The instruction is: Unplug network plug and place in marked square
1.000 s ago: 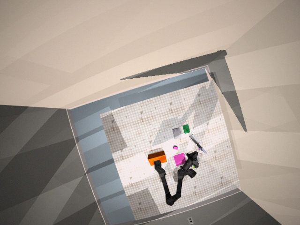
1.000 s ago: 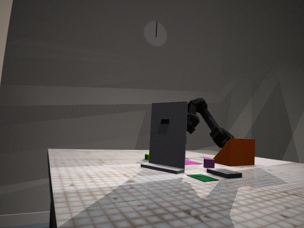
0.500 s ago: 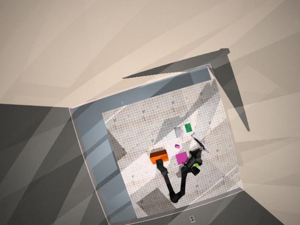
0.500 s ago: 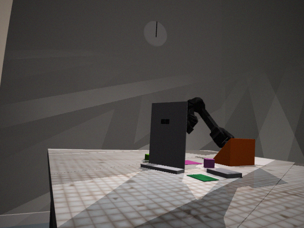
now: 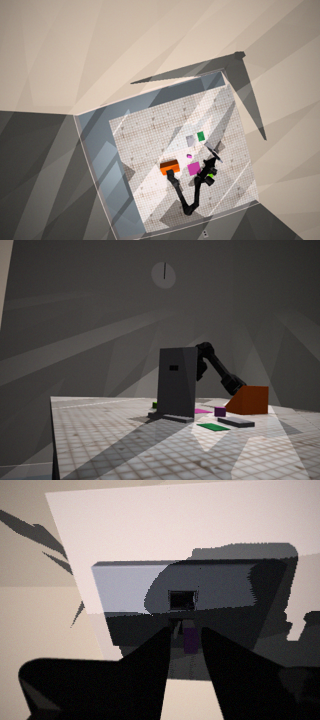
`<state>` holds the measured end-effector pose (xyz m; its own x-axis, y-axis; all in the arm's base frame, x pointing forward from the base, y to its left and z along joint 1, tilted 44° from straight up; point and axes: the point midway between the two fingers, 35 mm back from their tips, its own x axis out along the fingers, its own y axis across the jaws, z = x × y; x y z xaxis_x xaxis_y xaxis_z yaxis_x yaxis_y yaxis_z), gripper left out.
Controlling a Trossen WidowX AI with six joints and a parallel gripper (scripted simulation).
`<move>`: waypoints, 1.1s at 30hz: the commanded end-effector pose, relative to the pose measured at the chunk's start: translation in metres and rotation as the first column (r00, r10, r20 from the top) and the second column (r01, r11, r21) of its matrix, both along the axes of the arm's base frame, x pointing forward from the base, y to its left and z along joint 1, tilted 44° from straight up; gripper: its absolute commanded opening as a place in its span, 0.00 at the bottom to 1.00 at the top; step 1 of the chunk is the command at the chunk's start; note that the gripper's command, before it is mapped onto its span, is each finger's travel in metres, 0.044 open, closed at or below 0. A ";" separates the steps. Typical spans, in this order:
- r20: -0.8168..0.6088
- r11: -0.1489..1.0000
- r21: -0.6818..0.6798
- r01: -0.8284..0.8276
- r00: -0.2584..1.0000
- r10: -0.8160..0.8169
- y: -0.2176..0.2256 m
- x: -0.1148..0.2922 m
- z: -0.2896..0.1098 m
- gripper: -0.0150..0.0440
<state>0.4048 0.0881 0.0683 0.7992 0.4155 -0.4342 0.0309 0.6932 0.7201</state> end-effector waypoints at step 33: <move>-0.004 1.000 0.002 0.005 1.000 -0.005 -0.002 -0.007 0.001 0.25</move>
<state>0.4011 0.0867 0.0690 0.8003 0.4124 -0.4352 0.0341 0.6933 0.7198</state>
